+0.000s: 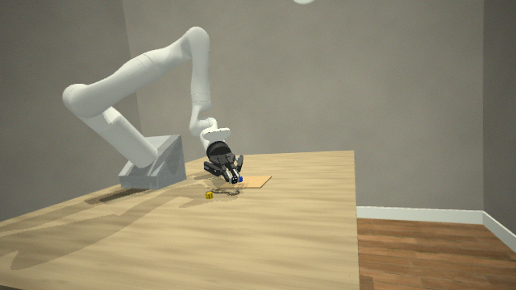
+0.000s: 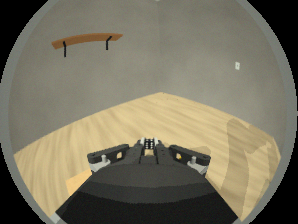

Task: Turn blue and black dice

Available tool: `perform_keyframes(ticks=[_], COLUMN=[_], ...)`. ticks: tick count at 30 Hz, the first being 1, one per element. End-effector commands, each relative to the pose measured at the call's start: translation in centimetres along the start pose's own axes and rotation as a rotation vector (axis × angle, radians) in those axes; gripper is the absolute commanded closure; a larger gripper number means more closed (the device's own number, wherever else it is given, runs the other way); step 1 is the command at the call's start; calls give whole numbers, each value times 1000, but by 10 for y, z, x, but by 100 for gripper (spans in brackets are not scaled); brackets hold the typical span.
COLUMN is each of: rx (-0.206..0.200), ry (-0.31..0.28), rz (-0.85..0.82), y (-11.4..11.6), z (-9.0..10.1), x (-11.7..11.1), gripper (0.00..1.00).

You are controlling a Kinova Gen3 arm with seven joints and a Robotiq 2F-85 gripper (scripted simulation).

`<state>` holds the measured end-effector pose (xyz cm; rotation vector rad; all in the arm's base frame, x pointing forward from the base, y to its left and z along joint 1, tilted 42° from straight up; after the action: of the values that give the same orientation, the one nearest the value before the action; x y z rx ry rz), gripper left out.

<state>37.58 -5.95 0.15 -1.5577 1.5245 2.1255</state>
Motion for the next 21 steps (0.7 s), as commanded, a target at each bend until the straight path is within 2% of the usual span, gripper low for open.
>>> perform_keyframes(ticks=[1, 8, 21], rx=[9, 9, 9], ry=[2, 2, 2], rz=[16, 16, 16], y=[3, 1, 1], z=[-5, -10, -10], x=[9, 18, 18], gripper=[89, 89, 89])
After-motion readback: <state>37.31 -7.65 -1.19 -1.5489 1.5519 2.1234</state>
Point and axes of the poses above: the point where the finger pads meet when closed, its own z axis back along the fingers, its own y axis across the jaws, x = y × z, the point moved 4 cm from there along z, back along the fingers, and after that the axes turned 10 degrees about z, right-handed, at the moved point
